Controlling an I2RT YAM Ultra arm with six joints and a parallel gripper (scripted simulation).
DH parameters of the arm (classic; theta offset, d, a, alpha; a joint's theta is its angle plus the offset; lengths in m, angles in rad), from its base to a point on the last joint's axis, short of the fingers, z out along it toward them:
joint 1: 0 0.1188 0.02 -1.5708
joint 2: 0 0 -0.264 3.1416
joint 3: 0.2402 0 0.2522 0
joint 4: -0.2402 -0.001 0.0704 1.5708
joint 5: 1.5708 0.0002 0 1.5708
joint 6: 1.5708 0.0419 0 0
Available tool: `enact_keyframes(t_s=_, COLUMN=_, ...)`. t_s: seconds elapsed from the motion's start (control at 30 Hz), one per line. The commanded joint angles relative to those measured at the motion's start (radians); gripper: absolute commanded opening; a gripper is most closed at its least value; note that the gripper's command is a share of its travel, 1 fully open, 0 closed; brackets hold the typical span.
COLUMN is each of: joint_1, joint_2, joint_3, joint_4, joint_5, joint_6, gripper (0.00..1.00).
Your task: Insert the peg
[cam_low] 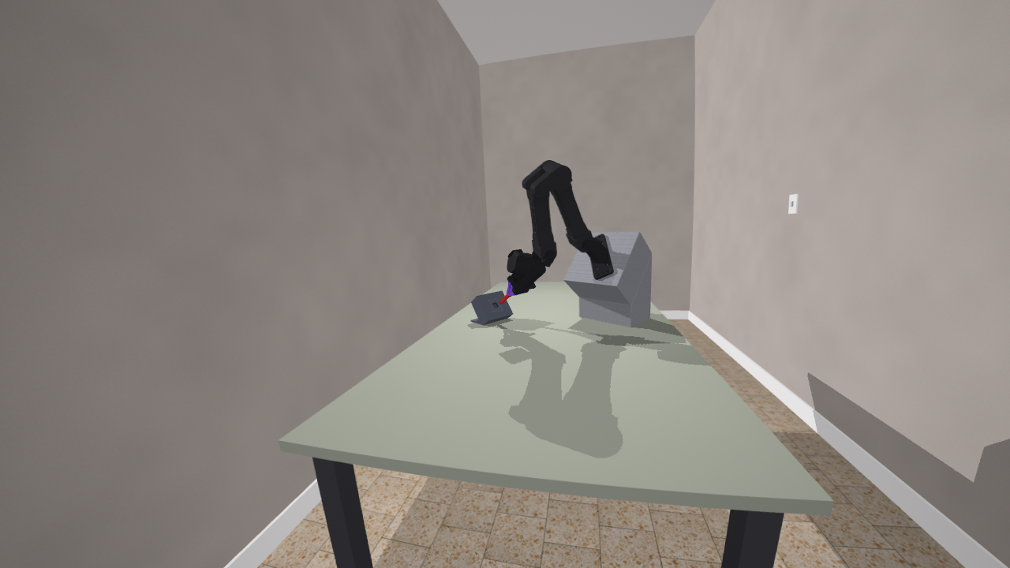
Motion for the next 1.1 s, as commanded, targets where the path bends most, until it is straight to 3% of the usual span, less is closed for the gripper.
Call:
enact_keyframes(t_s=0.0, joint_1=-0.013, joint_2=0.007, joint_3=0.02, joint_4=0.008, joint_5=0.004, joint_6=-0.007, gripper=0.0)
enact_keyframes(t_s=0.3, joint_1=0.008, joint_2=-0.047, joint_3=0.038, joint_4=-0.066, joint_5=0.023, joint_6=0.003, gripper=0.0)
enact_keyframes(t_s=0.83, joint_1=-0.027, joint_2=0.041, joint_3=0.056, joint_4=0.009, joint_5=-0.009, joint_6=-0.013, gripper=0.0)
enact_keyframes(t_s=1.07, joint_1=-0.021, joint_2=0.019, joint_3=0.068, joint_4=-0.025, joint_5=-0.003, joint_6=-0.011, gripper=0.0)
